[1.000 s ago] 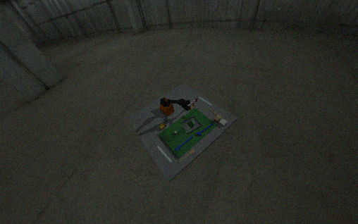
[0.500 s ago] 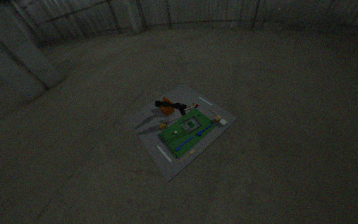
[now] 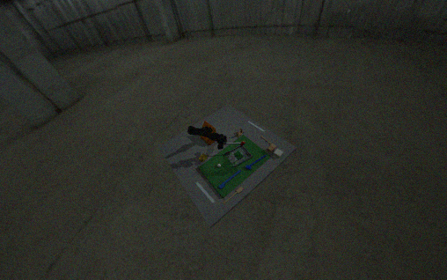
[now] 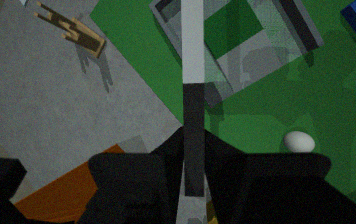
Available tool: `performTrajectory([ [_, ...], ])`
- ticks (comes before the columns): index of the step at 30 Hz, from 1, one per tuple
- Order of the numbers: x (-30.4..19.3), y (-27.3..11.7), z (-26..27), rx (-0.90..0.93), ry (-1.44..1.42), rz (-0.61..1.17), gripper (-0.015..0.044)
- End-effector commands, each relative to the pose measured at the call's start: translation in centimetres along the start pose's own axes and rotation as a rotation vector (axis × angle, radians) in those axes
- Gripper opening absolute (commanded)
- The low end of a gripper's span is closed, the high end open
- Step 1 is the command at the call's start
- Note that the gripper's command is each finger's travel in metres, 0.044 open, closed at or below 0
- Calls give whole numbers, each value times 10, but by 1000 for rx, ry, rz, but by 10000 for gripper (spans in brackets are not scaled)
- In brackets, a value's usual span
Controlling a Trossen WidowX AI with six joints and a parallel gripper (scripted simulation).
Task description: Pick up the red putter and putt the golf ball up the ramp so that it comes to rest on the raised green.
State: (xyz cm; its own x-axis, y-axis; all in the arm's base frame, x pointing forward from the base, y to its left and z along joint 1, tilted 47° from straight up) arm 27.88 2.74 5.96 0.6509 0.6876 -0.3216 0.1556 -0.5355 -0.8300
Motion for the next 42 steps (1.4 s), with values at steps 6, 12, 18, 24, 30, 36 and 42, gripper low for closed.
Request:
performTrajectory([
  [6, -46, -13, -29, -43, 262, 21, 0],
  [12, -78, -21, -43, -75, 431, 36, 0],
  [18, -111, -29, -53, -114, 600, 53, 0],
  [24, -145, -38, -59, -156, 769, 71, 0],
  [30, -178, -47, -59, -204, 936, 91, 0],
  [36, -197, -52, -57, -234, 1033, 103, 0],
  [42, -198, -47, -58, -233, 1034, 103, 0],
])
Point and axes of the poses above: the point midway between the two fingers, 35 mm back from their tips, its own y axis out along the fingers, its own z axis across the jaws, x = y × z, the point moved 2 cm from there along -y, back along the fingers, and after that the axes turned 4 degrees about y, right-handed, at the moved point
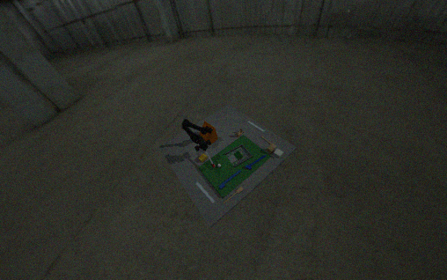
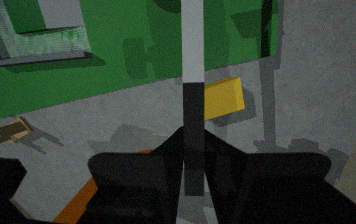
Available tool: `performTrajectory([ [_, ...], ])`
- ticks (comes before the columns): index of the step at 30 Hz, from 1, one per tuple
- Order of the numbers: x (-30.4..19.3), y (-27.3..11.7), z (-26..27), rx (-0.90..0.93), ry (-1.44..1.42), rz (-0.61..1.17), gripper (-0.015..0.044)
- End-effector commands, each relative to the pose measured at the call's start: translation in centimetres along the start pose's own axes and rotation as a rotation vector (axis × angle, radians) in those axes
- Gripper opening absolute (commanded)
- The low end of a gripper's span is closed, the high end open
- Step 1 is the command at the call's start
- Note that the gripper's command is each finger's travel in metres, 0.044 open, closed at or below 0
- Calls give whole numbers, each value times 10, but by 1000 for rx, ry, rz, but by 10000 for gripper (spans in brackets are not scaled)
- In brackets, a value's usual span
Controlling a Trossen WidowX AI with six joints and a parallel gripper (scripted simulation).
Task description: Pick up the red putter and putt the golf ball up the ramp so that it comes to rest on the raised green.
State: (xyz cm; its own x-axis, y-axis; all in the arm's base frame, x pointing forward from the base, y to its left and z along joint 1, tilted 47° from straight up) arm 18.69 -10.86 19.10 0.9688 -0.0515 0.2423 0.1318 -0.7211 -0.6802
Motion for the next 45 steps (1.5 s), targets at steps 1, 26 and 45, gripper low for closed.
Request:
performTrajectory([
  [1, -1, 7, -1, -3, 10, 0, 0],
  [26, -1, 56, -1, -6, 10, -2, 0],
  [45, -2, 65, -3, -13, 14, -1, 0],
])
Point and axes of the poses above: the point midway between the two fingers, 35 mm back from their tips, its own y axis out along the fingers, its own z axis across the jaws, x = y × z, the point moved 2 cm from there along -y, back along the fingers, and after that the axes turned 4 degrees about y, right-handed, at the moved point
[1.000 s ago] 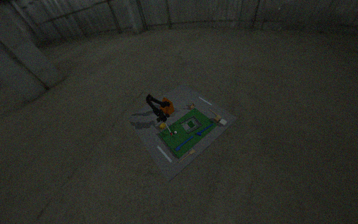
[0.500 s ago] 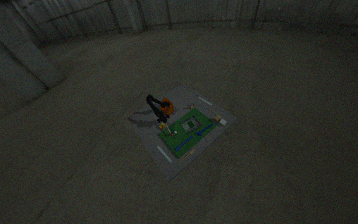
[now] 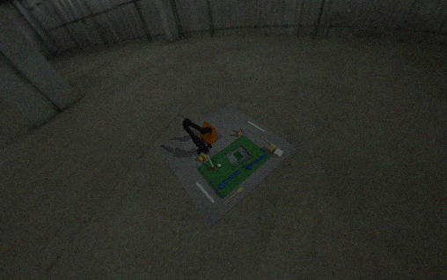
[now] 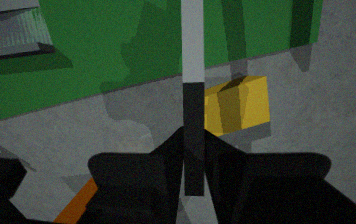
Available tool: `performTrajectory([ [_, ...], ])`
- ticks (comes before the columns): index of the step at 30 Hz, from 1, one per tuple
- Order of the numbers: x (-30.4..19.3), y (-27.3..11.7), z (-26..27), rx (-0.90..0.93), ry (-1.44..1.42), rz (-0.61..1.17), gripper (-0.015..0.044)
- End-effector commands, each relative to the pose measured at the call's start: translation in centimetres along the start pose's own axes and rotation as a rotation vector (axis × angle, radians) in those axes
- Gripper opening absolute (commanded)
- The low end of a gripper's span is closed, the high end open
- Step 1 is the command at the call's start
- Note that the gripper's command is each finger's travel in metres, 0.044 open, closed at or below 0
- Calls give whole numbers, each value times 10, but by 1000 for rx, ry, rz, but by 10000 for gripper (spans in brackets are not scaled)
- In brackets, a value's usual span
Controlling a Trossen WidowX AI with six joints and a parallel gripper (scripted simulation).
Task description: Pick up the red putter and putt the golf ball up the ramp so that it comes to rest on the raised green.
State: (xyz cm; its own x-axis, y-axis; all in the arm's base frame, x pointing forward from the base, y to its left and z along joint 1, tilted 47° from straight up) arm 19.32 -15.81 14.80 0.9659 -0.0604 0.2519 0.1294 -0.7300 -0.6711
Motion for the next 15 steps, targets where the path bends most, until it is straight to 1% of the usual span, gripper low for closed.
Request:
performTrajectory([
  [1, 0, 0, 0, 0, 1, -1, 0],
  [11, 2, 2, -26, 3, -3, -3, 0],
  [15, 2, 2, -29, 3, -4, -3, 0],
])
Point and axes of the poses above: the point midway between the two fingers, 35 mm back from their tips, its own y axis out along the fingers, its own z axis across the jaws, x = y × z, the point moved 2 cm from there along -y, back along the fingers, and after that the axes turned 4 degrees about y, right-handed, at the moved point
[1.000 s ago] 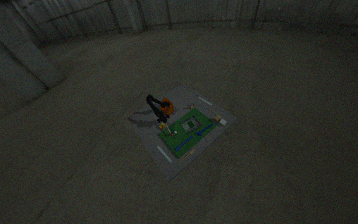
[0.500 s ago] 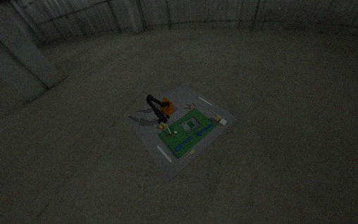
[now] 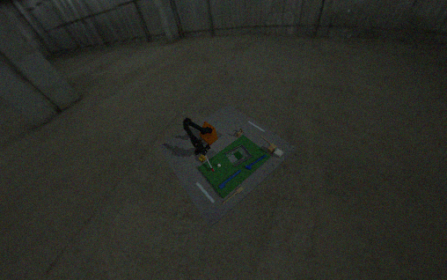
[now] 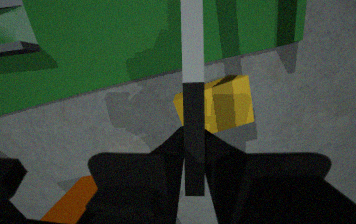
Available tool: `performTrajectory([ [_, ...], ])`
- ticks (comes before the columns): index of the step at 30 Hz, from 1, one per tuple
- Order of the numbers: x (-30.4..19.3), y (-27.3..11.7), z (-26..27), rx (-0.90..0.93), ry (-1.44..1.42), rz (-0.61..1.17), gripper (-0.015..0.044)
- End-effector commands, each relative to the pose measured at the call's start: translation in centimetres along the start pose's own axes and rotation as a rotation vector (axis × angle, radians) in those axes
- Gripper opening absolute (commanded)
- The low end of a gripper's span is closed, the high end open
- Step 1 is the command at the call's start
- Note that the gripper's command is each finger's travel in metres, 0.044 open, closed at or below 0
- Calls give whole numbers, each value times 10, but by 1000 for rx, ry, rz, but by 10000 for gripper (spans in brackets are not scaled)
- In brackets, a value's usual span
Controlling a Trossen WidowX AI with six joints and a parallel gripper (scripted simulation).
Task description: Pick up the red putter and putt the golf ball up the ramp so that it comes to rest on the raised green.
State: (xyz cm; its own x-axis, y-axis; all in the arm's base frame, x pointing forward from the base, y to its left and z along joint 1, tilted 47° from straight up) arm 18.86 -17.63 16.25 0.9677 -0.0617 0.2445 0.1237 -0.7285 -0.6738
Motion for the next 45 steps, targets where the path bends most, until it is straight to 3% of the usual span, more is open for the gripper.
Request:
performTrajectory([
  [1, 2, -1, -5, 1, 1, -10, 0],
  [9, 2, 1, 6, 9, 0, 1, 0],
  [20, -9, -1, 132, 11, 0, -4, 0],
  [27, -9, -8, 135, 12, 0, -5, 0],
  [40, -9, -60, 133, 12, -1, -4, 0],
  [45, -11, -52, 135, 16, -10, 5, 0],
])
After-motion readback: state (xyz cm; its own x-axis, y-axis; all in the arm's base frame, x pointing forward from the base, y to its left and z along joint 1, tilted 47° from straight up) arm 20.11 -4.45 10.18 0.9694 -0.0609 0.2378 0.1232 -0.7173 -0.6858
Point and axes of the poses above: the point midway between the two fingers, 35 mm back from their tips, its own y axis out along the fingers, its own z axis across the jaws, x = y × z, the point moved 2 cm from there along -y, back along the fingers, and after that the axes turned 4 degrees about y, right-handed, at the moved point
